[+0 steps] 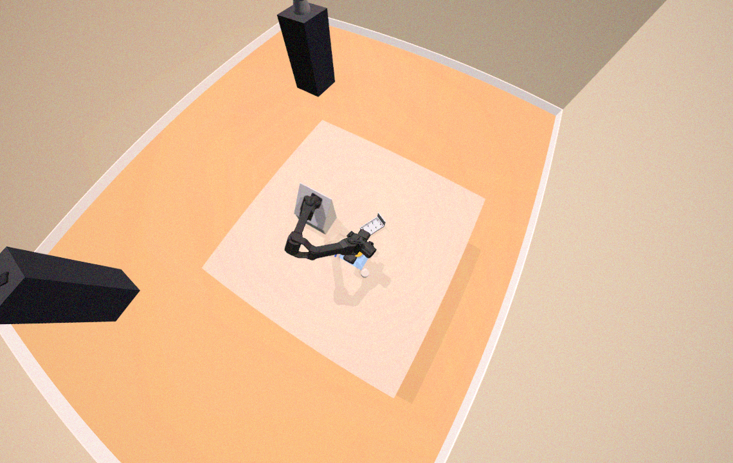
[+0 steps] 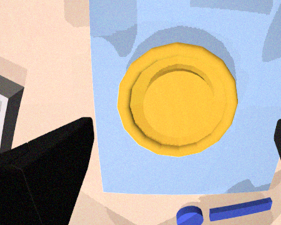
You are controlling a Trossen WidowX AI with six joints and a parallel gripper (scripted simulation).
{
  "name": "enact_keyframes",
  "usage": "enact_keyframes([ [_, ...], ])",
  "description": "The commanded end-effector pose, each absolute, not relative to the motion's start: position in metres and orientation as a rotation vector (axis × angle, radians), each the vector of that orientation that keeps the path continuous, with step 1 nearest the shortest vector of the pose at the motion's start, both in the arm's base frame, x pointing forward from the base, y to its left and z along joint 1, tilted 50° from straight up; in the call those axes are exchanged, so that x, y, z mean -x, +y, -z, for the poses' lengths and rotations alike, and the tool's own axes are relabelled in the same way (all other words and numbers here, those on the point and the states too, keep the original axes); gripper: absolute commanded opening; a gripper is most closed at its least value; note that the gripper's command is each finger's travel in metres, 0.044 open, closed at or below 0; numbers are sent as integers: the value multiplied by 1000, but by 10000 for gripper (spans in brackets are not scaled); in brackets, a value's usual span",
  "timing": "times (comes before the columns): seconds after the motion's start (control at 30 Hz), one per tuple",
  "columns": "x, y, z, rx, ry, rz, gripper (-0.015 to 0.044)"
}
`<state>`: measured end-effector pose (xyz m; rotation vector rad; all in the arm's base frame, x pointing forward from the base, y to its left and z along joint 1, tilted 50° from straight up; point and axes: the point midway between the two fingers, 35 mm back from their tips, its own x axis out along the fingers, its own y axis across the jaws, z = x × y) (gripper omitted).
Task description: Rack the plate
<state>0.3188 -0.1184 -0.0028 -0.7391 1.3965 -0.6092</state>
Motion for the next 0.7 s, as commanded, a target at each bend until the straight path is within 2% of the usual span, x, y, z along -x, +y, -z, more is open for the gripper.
enact_keyframes([
  [0.0,-318,-123,10,743,1407,605,400],
  [0.67,-320,-149,30,746,1407,607,400],
])
